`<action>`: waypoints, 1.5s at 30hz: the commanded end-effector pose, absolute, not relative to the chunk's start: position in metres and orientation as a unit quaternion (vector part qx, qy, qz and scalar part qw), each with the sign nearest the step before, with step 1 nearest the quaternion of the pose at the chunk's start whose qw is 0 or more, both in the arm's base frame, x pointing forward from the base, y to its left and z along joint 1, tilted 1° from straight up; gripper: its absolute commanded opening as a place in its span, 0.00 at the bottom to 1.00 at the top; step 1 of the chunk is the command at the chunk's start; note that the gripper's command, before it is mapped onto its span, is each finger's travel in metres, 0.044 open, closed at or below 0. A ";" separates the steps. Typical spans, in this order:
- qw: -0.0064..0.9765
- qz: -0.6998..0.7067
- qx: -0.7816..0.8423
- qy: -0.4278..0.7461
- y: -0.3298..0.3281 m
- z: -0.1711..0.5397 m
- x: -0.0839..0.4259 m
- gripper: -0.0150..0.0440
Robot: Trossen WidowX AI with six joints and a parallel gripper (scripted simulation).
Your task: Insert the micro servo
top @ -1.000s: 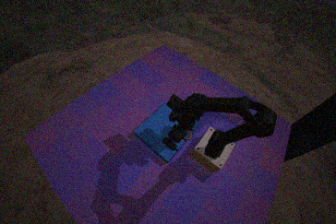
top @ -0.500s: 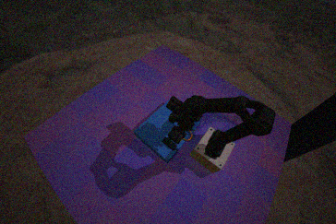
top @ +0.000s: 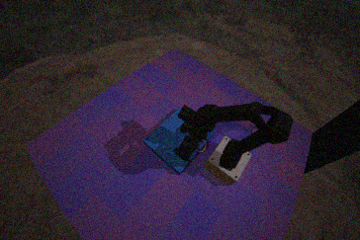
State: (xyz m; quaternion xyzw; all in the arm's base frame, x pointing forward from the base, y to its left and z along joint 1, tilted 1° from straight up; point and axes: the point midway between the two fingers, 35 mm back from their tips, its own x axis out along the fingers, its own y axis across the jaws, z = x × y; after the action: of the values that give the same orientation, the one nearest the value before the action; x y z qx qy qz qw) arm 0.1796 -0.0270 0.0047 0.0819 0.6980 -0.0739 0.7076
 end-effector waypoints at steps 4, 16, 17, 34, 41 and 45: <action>0.708 -0.075 0.082 0.697 -0.027 -0.002 0.180 0.25; 0.708 -0.075 0.082 0.697 -0.027 -0.012 0.180 0.25; 0.708 -0.075 0.082 0.697 -0.027 -0.013 0.180 0.25; 0.708 -0.075 0.082 0.697 -0.027 0.020 0.177 0.57; 0.711 -0.074 0.081 0.695 -0.028 0.022 0.184 0.66; 0.711 -0.074 0.081 0.694 -0.033 0.039 0.208 0.84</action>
State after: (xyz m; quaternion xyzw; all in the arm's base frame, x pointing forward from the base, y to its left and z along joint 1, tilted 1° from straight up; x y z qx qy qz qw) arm 0.1897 -0.0287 0.0265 0.0819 0.6984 -0.0741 0.7071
